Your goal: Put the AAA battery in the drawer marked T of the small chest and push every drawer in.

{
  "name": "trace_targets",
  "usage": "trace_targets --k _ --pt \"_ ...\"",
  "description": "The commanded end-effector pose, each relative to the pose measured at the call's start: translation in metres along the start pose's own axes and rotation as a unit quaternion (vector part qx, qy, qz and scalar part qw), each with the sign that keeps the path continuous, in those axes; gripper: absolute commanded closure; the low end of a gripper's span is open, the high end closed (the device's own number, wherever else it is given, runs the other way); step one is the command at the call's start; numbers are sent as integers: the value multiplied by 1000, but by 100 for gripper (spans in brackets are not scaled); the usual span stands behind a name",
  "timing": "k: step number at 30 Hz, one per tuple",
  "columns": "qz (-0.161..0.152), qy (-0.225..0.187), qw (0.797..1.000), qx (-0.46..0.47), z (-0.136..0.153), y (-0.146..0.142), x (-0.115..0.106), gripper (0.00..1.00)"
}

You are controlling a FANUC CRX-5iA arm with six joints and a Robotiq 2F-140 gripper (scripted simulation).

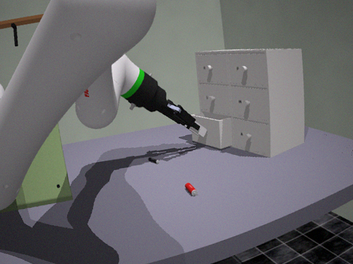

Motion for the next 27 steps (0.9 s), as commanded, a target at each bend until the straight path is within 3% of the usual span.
trace_targets --k 1,27 --pt "0 0 1000 0 2 0 -2 92" --pt "0 0 1000 0 13 -2 -16 92"
Point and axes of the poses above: the point where the finger pads meet when closed, its own x axis out along the fingers, its own y axis across the jaws, z = x × y, the point moved 6 cm from there along -x, back along the fingers, and after that the axes turned 8 degrees about -x, right-handed, at the moved point
